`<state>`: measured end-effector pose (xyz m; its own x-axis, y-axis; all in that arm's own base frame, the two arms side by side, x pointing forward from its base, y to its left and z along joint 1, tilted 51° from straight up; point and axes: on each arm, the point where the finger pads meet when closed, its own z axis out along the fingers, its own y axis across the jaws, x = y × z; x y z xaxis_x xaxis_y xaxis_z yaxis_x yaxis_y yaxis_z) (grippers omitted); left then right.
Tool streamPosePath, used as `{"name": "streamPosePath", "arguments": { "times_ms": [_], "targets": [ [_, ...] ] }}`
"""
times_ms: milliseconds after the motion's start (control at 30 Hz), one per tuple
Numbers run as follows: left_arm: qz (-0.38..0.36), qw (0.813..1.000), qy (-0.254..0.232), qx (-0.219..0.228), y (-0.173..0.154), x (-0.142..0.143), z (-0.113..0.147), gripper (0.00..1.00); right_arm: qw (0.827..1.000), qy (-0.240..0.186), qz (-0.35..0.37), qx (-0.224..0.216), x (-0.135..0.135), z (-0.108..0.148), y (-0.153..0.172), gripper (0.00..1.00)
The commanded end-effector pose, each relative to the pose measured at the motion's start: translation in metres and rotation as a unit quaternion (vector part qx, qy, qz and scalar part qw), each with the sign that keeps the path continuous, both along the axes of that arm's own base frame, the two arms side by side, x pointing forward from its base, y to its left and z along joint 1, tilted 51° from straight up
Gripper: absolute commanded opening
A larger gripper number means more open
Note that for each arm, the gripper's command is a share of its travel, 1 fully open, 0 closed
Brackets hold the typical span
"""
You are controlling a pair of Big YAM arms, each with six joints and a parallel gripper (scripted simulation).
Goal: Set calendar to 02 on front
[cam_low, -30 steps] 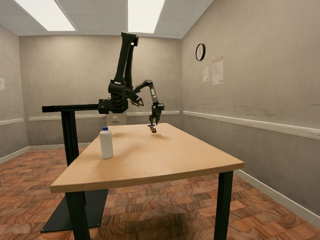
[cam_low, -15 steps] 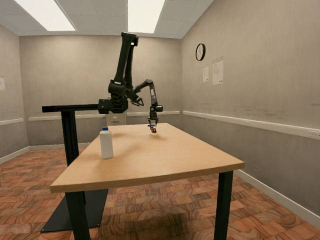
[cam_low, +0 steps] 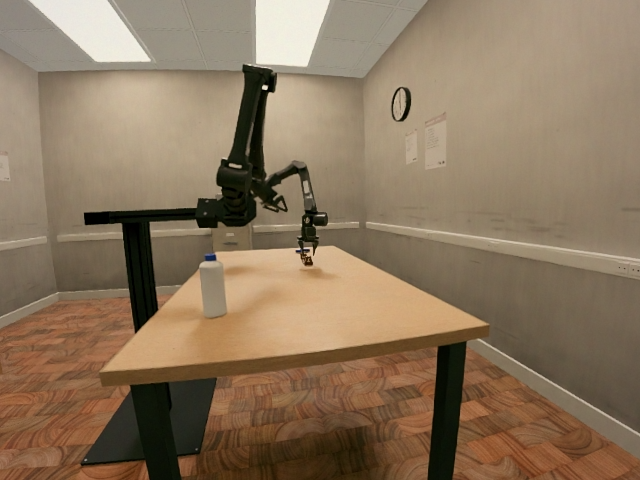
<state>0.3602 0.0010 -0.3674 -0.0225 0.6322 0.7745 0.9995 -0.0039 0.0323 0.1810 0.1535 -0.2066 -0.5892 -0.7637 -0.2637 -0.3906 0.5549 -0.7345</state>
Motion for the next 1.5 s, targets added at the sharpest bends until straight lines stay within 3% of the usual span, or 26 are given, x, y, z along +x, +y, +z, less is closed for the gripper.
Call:
{"name": "streamPosePath", "arguments": {
  "times_ms": [0, 333, 700, 733, 967, 1367, 1433, 1467],
  "targets": [
    [-0.002, 1.0, 0.0, -0.002, 0.005, 0.006, -0.009, 0.55, 1.0, -0.007, -0.005, 0.017, 0.004, -0.002, 0.014, 1.0],
    [-0.002, 1.0, -0.001, -0.002, 0.017, 0.007, -0.018, 0.55, 1.0, -0.007, -0.005, 0.017, 0.004, -0.002, 0.014, 1.0],
    [-0.012, 1.0, -0.009, -0.005, 0.006, 0.016, -0.013, 0.55, 1.0, -0.007, -0.005, 0.017, 0.004, -0.002, 0.014, 1.0],
    [-0.012, 1.0, -0.009, -0.005, 0.006, 0.016, -0.013, 0.47, 1.0, -0.007, -0.005, 0.017, 0.004, -0.002, 0.014, 1.0],
    [-0.009, 1.0, -0.008, -0.004, 0.008, 0.009, -0.012, 0.43, 1.0, -0.007, -0.005, 0.017, 0.004, -0.002, 0.014, 1.0],
    [-0.017, 1.0, -0.005, -0.003, 0.003, 0.003, -0.012, 0.26, 1.0, -0.007, -0.005, 0.017, 0.004, -0.002, 0.014, 1.0],
    [-0.017, 1.0, -0.007, -0.004, 0.002, 0.006, -0.012, 0.03, 1.0, -0.007, -0.005, 0.017, 0.004, -0.002, 0.014, 1.0],
    [-0.017, 1.0, -0.007, -0.004, 0.002, 0.006, -0.012, 0.0, 1.0, -0.007, -0.005, 0.017, 0.004, -0.002, 0.014, 1.0]
  ]
}}
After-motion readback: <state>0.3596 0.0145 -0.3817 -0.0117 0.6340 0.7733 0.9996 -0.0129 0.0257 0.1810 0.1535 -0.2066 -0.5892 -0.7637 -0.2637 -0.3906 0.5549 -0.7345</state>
